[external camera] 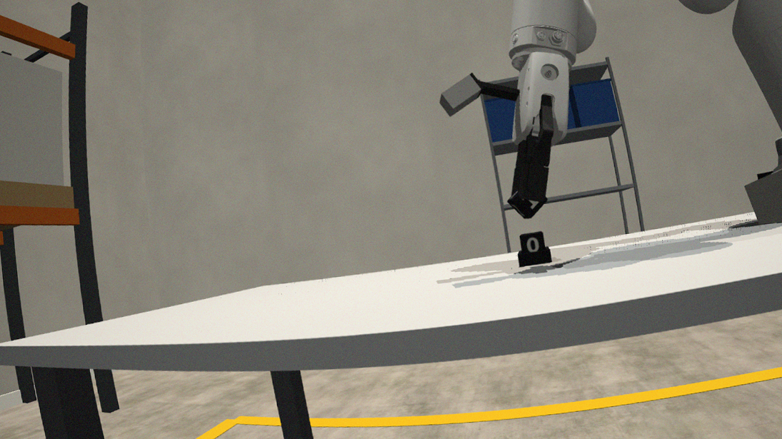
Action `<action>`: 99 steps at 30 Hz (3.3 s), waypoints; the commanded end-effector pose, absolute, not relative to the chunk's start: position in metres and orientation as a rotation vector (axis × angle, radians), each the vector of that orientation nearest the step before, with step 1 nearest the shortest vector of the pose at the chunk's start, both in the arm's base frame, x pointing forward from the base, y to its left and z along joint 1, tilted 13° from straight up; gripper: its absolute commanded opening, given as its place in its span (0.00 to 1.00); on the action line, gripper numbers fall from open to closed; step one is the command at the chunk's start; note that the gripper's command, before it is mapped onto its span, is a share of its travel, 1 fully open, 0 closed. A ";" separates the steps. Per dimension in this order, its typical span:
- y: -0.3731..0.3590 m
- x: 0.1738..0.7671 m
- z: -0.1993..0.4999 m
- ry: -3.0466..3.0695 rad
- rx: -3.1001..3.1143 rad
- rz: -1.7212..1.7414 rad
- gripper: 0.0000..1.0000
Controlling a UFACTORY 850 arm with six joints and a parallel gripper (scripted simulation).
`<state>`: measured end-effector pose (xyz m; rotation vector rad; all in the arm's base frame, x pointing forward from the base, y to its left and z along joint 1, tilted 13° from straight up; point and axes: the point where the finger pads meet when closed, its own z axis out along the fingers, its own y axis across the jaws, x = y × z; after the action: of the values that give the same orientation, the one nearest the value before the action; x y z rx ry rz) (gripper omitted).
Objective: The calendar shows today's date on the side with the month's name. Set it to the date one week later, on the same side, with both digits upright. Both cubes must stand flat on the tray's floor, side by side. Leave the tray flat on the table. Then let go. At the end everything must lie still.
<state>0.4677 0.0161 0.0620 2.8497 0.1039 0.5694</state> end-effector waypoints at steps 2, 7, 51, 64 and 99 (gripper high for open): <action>0.020 0.469 0.063 0.089 2.873 0.428 0.29; 0.027 0.472 0.064 0.086 2.905 0.389 0.29; 0.014 0.479 0.067 0.048 2.869 0.147 0.29; 0.024 0.477 0.066 0.044 2.911 0.031 0.29; 0.028 0.485 0.065 0.002 2.899 -0.383 0.29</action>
<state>0.4826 0.0292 0.0646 2.8979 0.0031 -0.3334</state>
